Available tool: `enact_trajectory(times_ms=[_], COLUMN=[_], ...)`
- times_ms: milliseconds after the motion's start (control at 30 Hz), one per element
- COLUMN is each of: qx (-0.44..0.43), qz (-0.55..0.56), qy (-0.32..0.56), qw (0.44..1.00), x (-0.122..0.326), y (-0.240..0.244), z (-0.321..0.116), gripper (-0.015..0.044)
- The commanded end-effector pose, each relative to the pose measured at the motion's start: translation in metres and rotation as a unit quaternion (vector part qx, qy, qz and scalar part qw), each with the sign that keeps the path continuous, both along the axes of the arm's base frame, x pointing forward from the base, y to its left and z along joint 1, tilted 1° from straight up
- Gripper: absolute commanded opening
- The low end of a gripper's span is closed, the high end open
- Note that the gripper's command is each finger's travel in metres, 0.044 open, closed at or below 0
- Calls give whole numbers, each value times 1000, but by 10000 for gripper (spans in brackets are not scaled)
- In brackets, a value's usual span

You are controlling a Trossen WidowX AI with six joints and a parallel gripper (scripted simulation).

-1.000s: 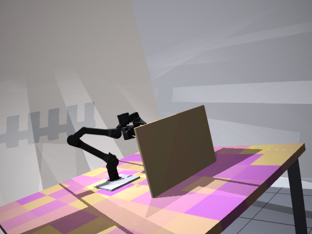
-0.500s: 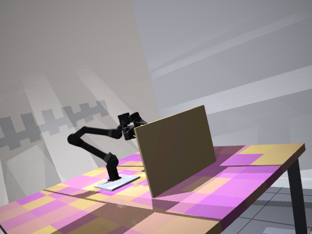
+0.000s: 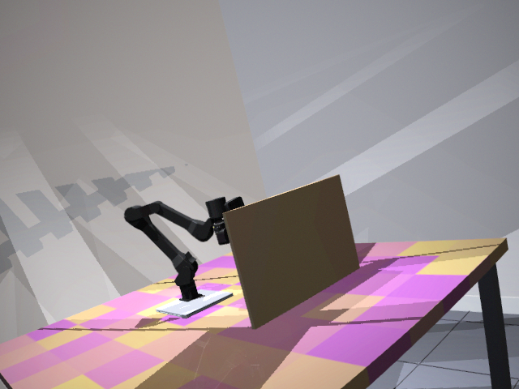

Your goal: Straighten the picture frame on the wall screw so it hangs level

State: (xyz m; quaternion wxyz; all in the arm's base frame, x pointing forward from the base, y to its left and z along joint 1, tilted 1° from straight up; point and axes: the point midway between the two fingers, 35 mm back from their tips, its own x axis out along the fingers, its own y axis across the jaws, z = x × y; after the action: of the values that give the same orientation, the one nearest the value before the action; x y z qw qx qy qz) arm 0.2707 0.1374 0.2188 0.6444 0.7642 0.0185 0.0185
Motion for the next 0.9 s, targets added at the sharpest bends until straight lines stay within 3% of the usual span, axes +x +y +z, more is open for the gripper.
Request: enact_trajectory(times_ms=[0, 367, 700, 867], qx=[-3, -3, -3, -3], qz=[1, 1, 1, 1], qy=[0, 0, -4, -4], qw=[1000, 1000, 1000, 1000], x=[1, 2, 78, 80], y=[0, 1, 5, 5], z=[-2, -1, 1, 0], gripper=[260, 260, 260, 260])
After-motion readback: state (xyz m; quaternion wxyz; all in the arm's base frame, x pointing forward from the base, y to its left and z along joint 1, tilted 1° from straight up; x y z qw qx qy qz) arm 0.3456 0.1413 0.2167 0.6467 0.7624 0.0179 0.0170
